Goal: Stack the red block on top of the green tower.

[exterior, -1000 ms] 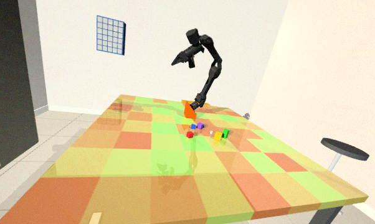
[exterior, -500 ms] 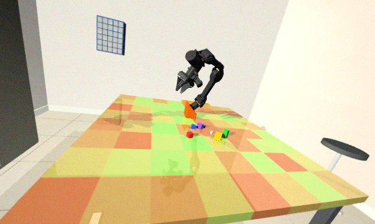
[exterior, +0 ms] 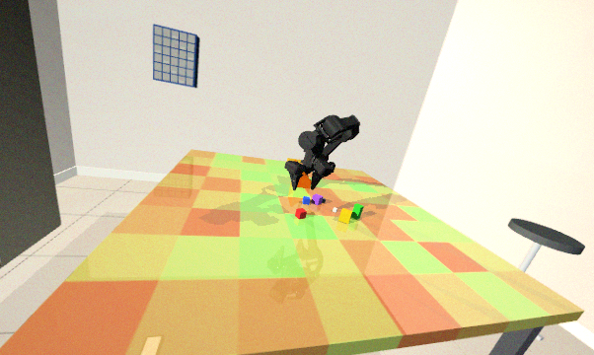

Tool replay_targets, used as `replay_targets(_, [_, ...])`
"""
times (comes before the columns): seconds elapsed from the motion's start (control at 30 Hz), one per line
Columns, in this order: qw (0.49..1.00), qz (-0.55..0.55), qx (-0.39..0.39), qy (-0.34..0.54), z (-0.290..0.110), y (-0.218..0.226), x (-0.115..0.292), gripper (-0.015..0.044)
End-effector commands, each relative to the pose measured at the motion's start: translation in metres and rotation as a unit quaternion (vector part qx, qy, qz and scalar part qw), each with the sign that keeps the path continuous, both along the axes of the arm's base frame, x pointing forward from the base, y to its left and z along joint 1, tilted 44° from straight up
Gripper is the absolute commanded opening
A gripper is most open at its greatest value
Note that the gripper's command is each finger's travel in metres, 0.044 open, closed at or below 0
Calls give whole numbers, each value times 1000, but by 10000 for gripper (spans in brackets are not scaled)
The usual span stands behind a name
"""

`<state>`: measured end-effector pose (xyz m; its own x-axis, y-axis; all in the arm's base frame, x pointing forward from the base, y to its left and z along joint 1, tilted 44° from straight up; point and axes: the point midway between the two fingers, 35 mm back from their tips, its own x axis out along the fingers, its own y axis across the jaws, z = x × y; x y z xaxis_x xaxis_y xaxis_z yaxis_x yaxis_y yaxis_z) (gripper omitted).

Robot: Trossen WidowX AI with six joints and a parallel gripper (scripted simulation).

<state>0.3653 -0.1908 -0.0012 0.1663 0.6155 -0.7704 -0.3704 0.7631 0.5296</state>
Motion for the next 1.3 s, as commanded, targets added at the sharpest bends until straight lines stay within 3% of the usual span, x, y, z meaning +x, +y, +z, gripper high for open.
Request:
replay_targets(0.0, [998, -34, 44, 39, -10, 23, 6, 440])
replay_targets(0.33, [997, -36, 46, 41, -11, 25, 3, 440])
replay_targets(0.63, [997, -36, 47, 41, -42, 53, 9, 440])
replay_targets(1.27, [997, -36, 47, 40, -60, 69, 13, 440])
